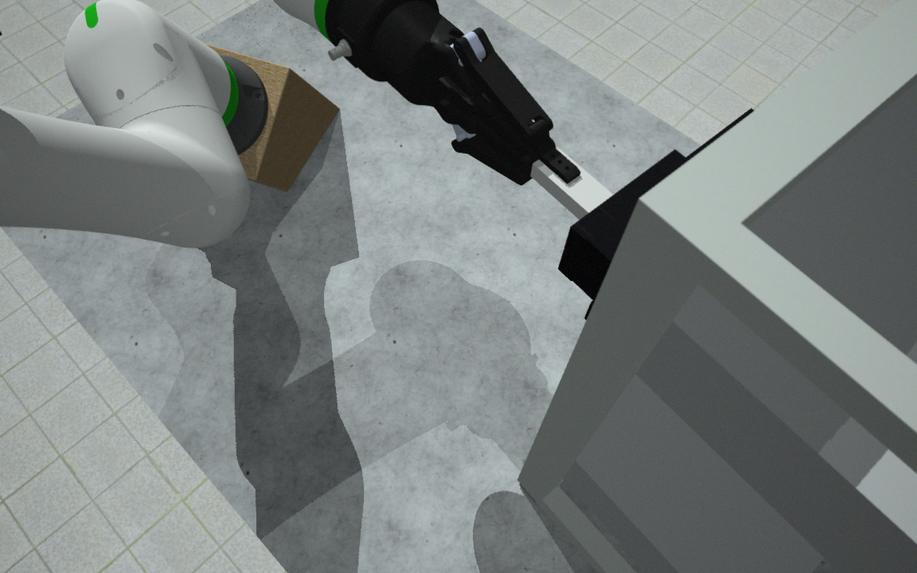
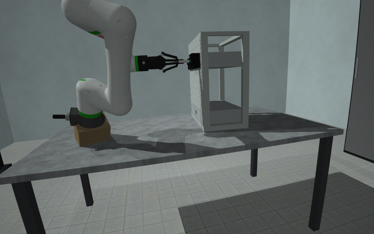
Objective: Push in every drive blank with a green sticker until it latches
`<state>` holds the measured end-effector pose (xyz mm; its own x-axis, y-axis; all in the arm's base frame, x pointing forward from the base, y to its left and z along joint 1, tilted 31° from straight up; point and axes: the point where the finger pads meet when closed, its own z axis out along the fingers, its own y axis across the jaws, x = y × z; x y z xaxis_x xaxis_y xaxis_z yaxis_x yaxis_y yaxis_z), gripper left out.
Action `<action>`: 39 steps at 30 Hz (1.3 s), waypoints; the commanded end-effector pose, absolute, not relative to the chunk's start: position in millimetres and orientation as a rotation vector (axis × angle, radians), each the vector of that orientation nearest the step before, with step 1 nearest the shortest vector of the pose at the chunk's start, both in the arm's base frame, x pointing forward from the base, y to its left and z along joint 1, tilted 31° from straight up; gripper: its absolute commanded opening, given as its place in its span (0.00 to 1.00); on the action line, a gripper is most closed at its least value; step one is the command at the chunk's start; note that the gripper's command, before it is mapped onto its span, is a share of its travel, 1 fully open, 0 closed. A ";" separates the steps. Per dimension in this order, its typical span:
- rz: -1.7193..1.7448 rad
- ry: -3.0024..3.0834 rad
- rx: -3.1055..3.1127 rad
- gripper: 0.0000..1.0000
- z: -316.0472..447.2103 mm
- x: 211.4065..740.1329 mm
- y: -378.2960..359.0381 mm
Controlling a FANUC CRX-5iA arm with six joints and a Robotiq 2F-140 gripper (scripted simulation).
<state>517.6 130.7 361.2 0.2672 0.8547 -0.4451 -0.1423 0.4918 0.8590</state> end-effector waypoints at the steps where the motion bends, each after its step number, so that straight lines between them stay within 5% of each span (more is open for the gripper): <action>1: 0.780 1.094 0.802 0.00 361.4 517.6 130.9; 39: 0.780 1.094 0.802 0.00 365.8 534.1 127.7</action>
<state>531.5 128.1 364.9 0.2671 0.8547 -0.4452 -0.1424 0.4919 0.8590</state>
